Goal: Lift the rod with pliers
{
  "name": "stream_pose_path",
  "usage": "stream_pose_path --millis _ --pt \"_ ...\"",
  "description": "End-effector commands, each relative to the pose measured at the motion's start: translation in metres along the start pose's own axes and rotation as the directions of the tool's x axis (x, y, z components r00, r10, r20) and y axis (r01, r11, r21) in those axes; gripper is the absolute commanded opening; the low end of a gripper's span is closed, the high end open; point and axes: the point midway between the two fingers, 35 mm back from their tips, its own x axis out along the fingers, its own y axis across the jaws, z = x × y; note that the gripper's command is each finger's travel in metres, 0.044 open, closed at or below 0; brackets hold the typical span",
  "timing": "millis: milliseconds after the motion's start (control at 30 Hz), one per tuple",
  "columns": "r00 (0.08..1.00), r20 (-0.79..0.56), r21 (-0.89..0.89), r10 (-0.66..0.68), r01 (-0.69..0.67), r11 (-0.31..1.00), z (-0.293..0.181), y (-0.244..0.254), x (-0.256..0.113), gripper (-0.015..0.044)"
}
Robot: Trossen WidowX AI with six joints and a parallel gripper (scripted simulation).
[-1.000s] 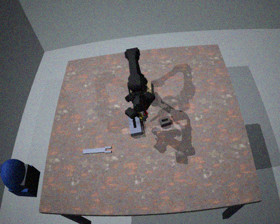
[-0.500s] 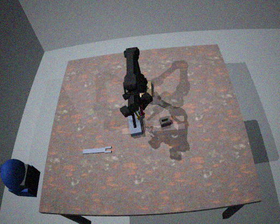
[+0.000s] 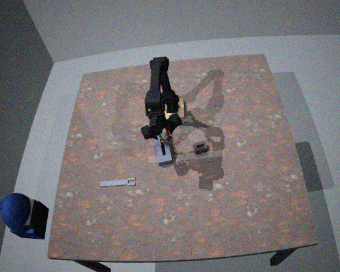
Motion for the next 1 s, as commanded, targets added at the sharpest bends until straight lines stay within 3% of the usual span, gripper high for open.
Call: stream_pose_path --millis 0,500,967 --pt "1.000 -0.002 0.055 0.007 -0.007 0.998 0.005 0.005 -0.002 0.0325" --pt "1.000 0.002 0.238 0.009 -0.009 0.971 0.021 0.019 -0.001 0.0325" --pt "1.000 0.000 0.256 0.012 -0.011 0.967 0.024 0.023 0.000 0.0325"
